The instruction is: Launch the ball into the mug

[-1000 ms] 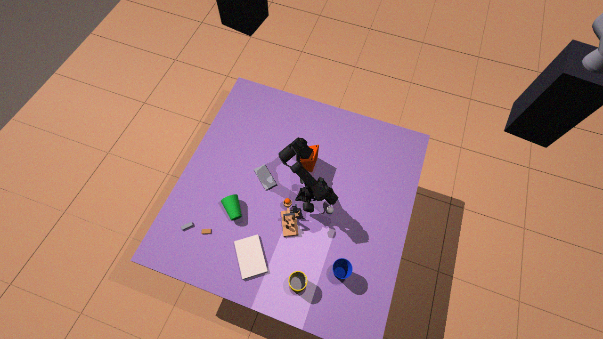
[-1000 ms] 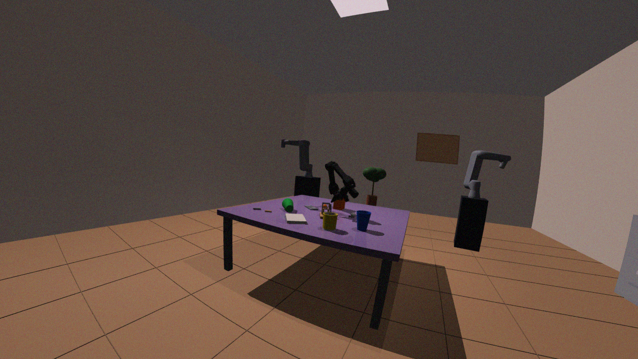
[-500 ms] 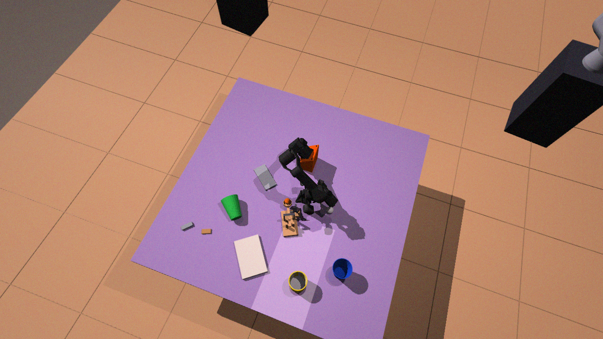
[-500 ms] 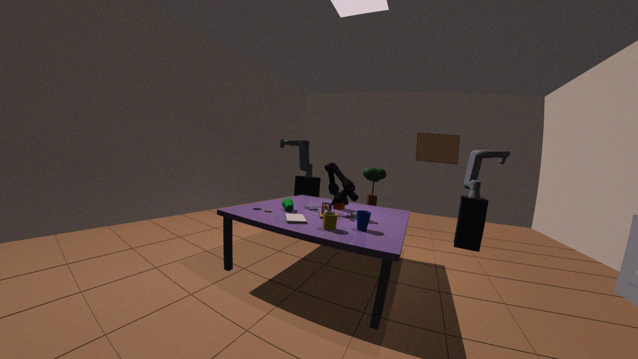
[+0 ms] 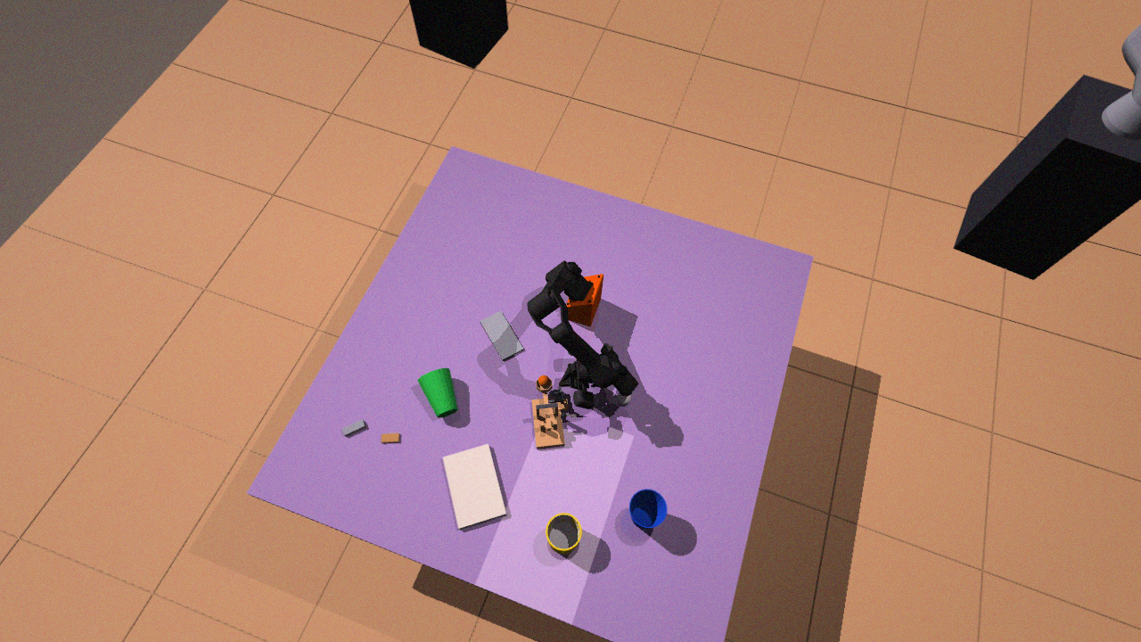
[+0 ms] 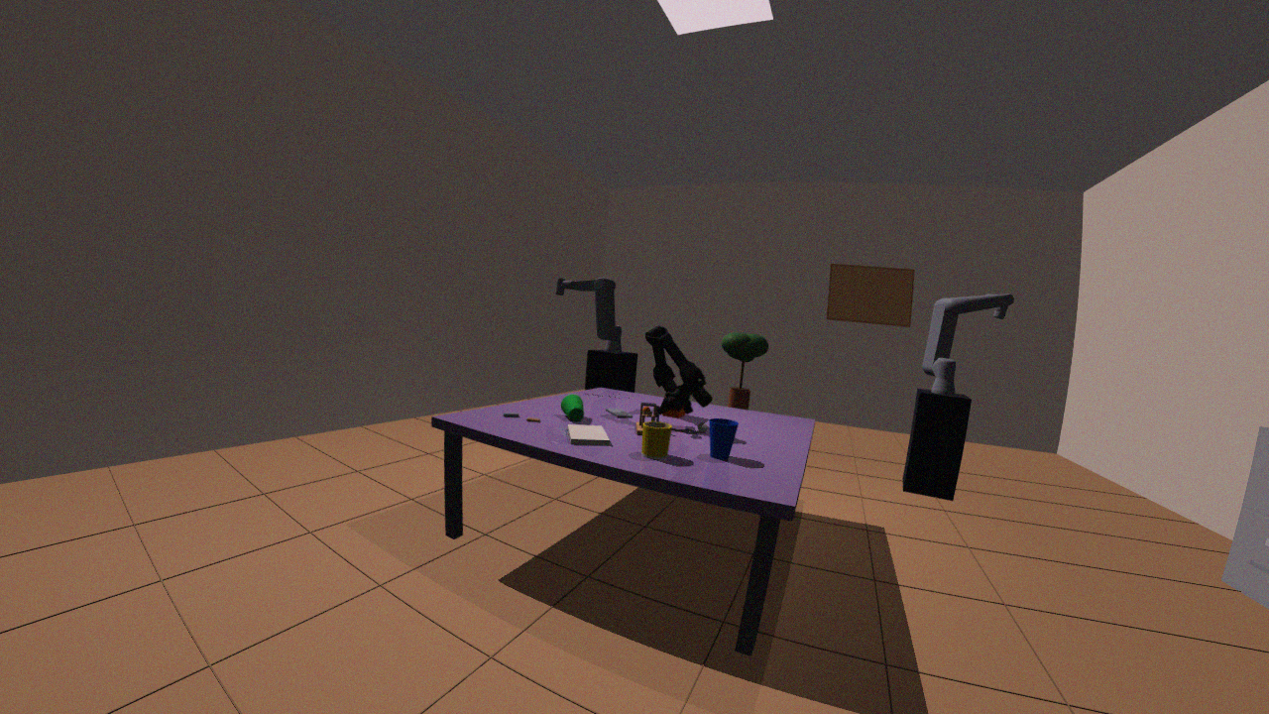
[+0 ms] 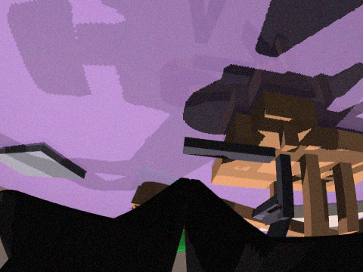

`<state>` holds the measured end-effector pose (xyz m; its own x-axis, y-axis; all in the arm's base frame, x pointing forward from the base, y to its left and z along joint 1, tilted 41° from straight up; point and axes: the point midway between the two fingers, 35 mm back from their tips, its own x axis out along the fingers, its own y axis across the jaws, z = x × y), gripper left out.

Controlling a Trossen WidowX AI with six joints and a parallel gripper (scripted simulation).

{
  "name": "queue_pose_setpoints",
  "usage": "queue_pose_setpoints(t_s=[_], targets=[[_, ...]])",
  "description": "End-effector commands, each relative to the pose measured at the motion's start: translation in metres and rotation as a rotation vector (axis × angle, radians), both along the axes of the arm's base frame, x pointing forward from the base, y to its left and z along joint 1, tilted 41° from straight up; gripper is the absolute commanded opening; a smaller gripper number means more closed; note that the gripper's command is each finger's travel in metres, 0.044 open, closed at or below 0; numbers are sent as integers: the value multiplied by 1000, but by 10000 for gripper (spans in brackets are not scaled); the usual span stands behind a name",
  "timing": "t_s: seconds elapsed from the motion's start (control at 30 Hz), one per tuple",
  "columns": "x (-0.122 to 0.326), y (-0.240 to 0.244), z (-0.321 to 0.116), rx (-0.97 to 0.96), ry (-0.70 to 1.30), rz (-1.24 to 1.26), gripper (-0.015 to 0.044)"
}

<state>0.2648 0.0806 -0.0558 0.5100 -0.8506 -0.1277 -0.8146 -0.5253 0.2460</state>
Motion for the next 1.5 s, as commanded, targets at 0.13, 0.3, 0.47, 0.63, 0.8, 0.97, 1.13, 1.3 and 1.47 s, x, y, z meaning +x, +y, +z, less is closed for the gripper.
queue_pose_setpoints(t_s=[0.13, 0.3, 0.47, 0.63, 0.8, 0.97, 1.13, 1.3, 1.47], targets=[[0, -11, -9, -17, 11, 2, 0], [0, -16, -15, -23, 14, 1, 0], [3, -29, -29, -27, 13, 1, 0], [-2, -7, -22, -16, 30, 14, 0], [-36, 64, 14, -8, 76, 50, 0], [-51, 82, 27, -13, 83, 58, 0], [-35, 79, 13, 91, 15, 37, 131], [-24, 90, 5, 230, -76, -10, 262], [-11, 102, -1, 369, -168, -58, 394]])
